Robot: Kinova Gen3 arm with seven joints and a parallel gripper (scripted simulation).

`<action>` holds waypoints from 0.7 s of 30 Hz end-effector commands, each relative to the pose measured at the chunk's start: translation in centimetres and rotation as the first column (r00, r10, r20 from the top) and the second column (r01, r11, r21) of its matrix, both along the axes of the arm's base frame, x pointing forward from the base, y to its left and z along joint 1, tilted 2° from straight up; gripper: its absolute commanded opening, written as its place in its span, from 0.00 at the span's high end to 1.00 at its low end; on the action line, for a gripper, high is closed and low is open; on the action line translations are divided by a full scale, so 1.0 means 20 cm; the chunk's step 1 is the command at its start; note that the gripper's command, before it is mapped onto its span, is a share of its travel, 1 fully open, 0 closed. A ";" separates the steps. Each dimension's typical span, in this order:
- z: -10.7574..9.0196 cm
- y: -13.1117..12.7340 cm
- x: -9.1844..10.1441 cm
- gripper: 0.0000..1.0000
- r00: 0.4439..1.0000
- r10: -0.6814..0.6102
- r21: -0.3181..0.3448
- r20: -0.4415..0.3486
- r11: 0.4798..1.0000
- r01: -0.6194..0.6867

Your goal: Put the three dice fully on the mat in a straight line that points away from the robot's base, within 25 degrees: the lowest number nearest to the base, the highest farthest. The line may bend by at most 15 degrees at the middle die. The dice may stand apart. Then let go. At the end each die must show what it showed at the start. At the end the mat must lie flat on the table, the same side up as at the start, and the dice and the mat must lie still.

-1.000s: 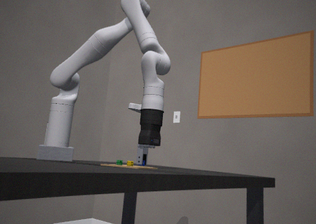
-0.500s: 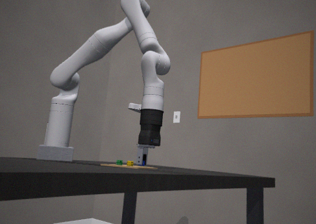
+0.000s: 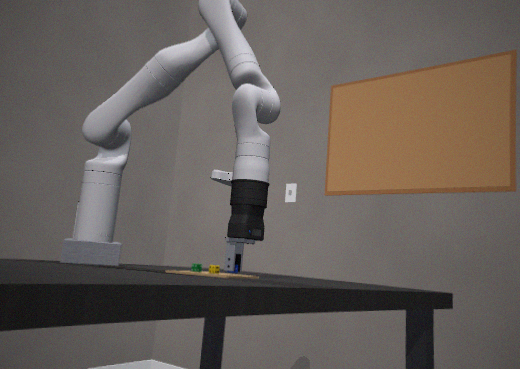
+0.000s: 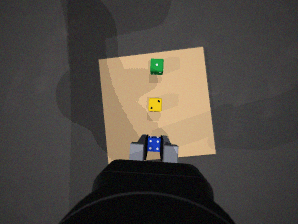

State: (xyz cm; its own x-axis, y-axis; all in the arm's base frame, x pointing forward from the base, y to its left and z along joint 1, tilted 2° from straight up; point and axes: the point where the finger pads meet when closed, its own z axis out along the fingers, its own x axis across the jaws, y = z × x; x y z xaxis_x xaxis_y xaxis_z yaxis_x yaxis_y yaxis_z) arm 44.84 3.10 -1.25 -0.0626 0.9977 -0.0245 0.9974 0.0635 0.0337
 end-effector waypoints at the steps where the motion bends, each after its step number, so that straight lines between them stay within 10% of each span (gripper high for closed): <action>1: -0.01 0.00 0.00 0.66 1.000 0.006 -0.001 0.002 1.000 -0.006; 21: -0.03 -0.01 0.00 0.66 1.000 0.011 -0.002 0.001 1.000 -0.011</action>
